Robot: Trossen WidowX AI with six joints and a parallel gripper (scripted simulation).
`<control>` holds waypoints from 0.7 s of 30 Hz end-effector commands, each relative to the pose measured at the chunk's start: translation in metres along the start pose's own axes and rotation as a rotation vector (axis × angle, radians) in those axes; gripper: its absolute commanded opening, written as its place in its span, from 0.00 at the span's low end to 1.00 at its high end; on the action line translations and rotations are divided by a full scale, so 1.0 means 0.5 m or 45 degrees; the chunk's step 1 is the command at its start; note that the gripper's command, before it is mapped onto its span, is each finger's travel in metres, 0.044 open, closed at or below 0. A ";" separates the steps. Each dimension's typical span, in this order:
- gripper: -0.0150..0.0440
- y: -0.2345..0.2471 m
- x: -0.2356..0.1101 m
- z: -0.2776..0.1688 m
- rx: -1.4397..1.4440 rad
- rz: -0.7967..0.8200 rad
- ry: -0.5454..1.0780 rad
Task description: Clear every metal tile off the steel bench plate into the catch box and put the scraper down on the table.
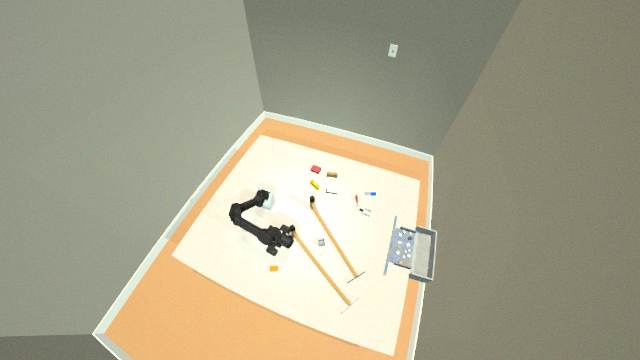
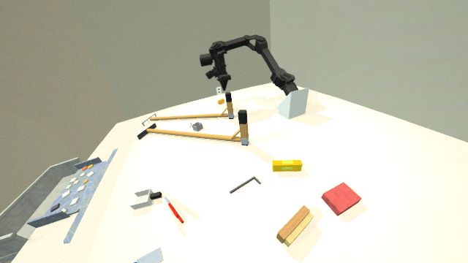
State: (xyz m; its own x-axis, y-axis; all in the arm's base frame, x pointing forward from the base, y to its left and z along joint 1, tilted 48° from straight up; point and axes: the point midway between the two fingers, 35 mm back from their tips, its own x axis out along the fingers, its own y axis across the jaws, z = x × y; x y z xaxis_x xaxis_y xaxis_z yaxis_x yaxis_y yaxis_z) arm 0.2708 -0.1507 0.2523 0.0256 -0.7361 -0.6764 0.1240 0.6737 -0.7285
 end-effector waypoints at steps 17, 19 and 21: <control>0.25 0.016 -0.085 0.029 -0.033 -0.021 -0.036; 0.25 0.025 -0.085 0.045 -0.026 -0.022 -0.045; 0.25 0.034 -0.085 0.060 -0.019 -0.023 -0.053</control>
State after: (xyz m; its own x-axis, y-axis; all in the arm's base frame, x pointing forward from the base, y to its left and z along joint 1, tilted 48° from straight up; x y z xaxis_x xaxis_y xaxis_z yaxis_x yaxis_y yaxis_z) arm 0.2865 -0.1153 0.2755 0.0514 -0.7453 -0.6647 0.1030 0.6660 -0.7388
